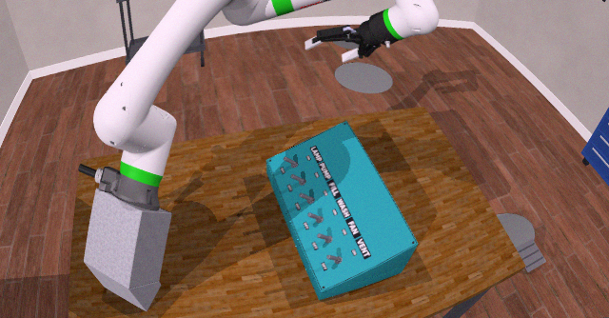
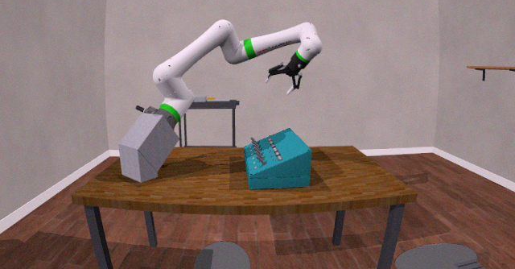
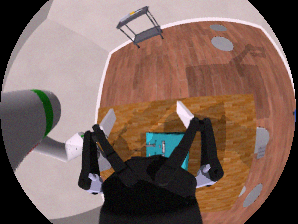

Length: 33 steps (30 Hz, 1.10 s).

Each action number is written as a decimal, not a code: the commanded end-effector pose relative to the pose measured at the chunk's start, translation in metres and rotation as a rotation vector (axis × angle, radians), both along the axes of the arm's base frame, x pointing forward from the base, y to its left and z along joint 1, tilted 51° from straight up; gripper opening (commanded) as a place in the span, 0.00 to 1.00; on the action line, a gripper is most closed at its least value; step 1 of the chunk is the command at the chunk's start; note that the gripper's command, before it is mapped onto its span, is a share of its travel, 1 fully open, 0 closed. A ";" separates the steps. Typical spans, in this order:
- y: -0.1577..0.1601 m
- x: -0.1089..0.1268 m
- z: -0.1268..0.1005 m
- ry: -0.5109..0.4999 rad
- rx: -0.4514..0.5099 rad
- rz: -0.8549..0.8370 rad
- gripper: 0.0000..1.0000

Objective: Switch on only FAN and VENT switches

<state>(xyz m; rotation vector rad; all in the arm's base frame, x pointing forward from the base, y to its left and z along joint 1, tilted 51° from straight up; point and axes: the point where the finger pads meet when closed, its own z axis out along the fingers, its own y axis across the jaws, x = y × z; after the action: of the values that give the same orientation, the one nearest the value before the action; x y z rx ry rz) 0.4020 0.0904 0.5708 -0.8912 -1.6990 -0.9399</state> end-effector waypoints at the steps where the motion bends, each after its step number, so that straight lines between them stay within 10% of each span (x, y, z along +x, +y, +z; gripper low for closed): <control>1: 0.000 0.000 0.000 0.000 0.000 0.000 1.00; 33: -0.003 -0.002 0.002 0.000 0.000 0.000 1.00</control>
<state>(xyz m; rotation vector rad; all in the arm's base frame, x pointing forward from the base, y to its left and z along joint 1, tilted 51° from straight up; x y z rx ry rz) 0.4000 0.0882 0.5721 -0.8912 -1.6991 -0.9399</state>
